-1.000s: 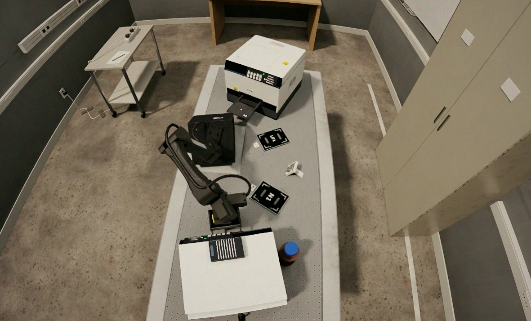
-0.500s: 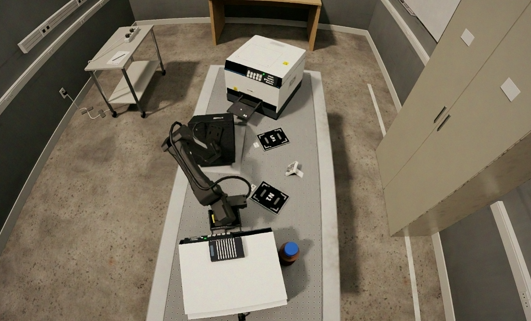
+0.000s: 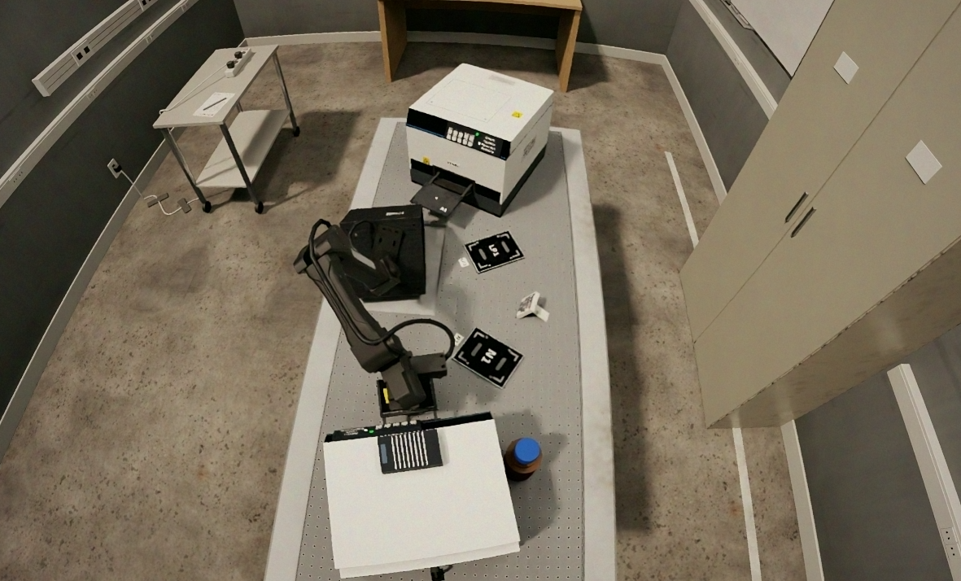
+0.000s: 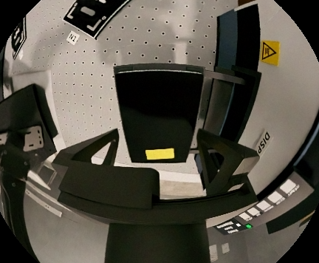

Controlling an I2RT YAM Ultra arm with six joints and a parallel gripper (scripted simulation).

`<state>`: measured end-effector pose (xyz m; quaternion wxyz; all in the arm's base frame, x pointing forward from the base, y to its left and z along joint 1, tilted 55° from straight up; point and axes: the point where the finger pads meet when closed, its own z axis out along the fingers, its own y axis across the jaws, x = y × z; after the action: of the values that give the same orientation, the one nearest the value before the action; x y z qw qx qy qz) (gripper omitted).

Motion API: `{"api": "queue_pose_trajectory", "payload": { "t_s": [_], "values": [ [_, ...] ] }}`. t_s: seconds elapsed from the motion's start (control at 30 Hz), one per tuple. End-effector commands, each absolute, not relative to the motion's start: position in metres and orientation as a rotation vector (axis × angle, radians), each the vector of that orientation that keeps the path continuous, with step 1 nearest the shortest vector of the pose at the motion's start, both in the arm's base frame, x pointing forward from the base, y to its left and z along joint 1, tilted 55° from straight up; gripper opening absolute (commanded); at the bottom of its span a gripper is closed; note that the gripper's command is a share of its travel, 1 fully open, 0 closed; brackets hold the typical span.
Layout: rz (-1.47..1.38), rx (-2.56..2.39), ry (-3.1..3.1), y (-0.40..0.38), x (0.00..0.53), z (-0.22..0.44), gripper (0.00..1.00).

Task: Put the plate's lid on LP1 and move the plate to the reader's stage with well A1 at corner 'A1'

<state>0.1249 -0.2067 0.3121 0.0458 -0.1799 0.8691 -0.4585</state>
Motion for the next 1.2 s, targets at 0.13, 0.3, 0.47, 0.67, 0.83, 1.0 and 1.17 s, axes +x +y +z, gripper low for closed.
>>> {"api": "queue_pose_trajectory", "payload": {
  "t_s": [0.13,0.3,0.47,0.67,0.83,1.0,1.17],
  "values": [
    [-1.386,-0.563,2.645,-0.212,0.132,0.309,1.0],
    [-1.394,-0.558,2.637,-0.213,0.131,0.309,1.0],
    [-1.379,-0.567,2.652,-0.215,0.132,0.303,1.0],
    [-1.387,-0.565,2.639,-0.216,0.133,0.305,1.0],
    [-1.379,-0.568,2.646,-0.215,0.133,0.303,1.0],
    [-1.379,-0.568,2.646,-0.215,0.132,0.303,1.0],
    [-1.379,-0.568,2.646,-0.215,0.132,0.303,1.0]
  ]
}}
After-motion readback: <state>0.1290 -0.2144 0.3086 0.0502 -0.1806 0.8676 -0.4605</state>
